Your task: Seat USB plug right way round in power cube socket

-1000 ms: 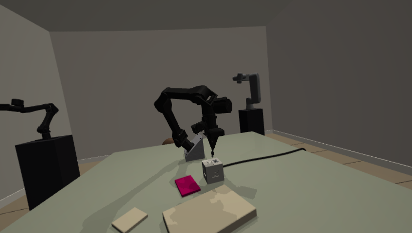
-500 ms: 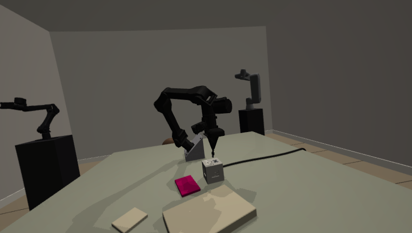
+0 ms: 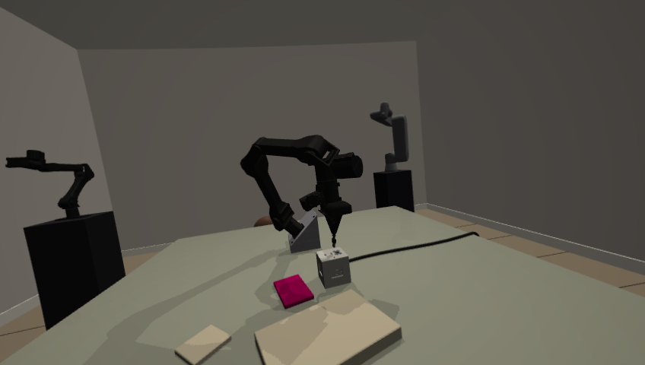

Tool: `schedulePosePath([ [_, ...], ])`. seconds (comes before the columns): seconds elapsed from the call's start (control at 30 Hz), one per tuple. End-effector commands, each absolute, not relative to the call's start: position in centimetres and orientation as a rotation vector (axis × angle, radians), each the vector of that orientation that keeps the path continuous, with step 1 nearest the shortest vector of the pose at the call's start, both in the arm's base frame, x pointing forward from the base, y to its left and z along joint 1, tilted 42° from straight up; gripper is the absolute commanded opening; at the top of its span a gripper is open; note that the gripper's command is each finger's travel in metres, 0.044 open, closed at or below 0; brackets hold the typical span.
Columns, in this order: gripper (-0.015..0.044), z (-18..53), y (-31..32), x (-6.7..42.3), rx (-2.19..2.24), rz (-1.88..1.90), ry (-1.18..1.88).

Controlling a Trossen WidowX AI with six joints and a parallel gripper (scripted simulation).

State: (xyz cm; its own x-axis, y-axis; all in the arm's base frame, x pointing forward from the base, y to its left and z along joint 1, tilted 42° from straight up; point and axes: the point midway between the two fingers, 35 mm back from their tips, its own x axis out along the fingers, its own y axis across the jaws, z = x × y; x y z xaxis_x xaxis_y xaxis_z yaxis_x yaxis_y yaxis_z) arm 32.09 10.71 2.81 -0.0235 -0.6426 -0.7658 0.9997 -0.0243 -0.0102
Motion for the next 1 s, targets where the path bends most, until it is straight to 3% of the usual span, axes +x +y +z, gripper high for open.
schedulePosePath([
  [0.0,0.0000,2.73,10.63,32.07,0.686,-1.488,0.691],
  [0.97,0.0000,2.38,10.51,32.08,0.705,-1.484,0.706],
])
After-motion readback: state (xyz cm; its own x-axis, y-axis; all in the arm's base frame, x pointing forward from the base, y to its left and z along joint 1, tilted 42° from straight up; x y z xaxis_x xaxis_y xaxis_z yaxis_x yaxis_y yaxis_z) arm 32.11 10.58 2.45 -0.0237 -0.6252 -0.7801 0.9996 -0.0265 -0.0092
